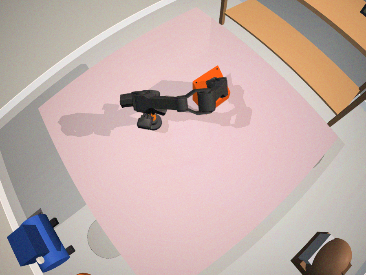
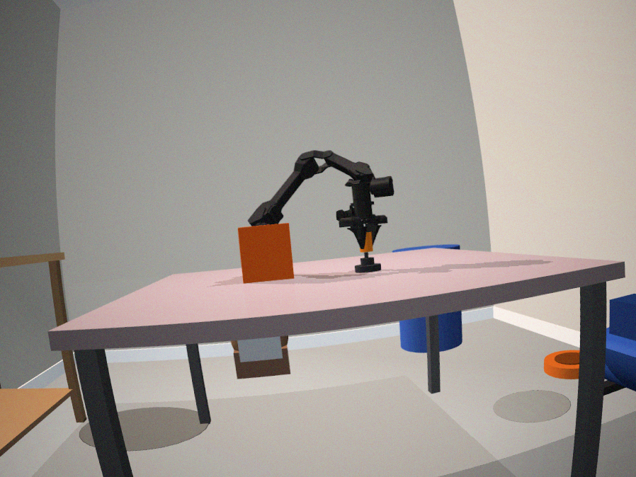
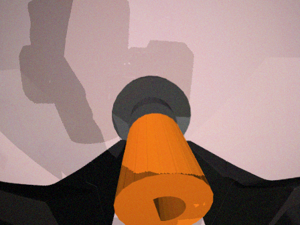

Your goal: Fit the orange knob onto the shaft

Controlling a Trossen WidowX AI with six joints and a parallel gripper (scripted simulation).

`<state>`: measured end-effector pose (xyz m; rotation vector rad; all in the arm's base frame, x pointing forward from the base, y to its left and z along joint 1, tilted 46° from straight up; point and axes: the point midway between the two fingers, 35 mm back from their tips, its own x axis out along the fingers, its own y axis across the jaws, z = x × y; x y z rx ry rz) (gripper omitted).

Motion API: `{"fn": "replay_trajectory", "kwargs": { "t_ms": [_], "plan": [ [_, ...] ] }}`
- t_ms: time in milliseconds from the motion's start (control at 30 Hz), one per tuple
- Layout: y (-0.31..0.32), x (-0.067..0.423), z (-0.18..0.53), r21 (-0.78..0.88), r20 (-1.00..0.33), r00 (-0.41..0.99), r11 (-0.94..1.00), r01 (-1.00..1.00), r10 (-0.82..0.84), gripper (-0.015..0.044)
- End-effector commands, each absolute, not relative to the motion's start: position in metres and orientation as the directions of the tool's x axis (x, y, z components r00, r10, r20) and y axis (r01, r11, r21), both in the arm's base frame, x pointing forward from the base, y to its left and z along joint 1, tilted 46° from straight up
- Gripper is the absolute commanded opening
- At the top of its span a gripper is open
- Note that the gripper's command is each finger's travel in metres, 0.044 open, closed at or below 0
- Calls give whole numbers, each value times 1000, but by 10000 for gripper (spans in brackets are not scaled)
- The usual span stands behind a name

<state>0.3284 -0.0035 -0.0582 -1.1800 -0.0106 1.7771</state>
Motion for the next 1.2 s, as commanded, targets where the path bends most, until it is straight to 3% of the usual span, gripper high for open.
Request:
{"fn": "replay_trajectory", "kwargs": {
  "t_ms": [0,100,1167],
  "plan": [
    [-4,329,-57,-524,-702,-64,-576,-627,709,0],
    [-3,329,-57,-563,-702,-64,-609,-559,709,0],
    [-1,328,-60,-563,-702,-64,-609,-559,709,0]
  ]
}}
